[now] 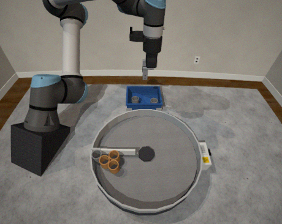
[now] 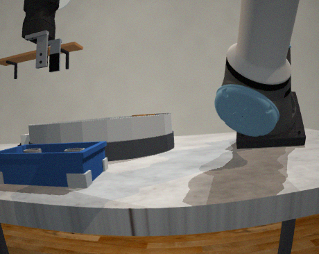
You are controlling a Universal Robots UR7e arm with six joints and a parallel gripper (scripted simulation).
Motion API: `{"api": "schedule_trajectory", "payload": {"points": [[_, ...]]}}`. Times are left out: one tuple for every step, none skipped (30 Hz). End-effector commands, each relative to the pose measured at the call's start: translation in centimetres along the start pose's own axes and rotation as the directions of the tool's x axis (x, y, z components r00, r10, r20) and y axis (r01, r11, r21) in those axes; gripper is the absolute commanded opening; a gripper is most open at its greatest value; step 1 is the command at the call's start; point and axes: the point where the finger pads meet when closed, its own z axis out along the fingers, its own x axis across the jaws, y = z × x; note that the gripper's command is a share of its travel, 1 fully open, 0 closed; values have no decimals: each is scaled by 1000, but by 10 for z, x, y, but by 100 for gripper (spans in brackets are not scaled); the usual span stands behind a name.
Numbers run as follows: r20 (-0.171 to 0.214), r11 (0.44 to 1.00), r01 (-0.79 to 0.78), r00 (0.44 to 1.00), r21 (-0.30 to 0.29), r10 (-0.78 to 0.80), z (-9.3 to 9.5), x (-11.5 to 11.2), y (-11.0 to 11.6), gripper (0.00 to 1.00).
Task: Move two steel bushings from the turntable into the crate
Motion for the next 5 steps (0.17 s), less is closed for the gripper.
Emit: {"api": "schedule_trajectory", "payload": {"points": [[0, 1000, 0, 1000, -1, 0, 0, 0, 0, 100], [0, 1000, 0, 1000, -1, 0, 0, 0, 0, 100], [0, 1000, 0, 1000, -1, 0, 0, 0, 0, 100], [0, 1000, 0, 1000, -1, 0, 0, 0, 0, 100], [0, 1000, 0, 1000, -1, 0, 0, 0, 0, 100]]}}
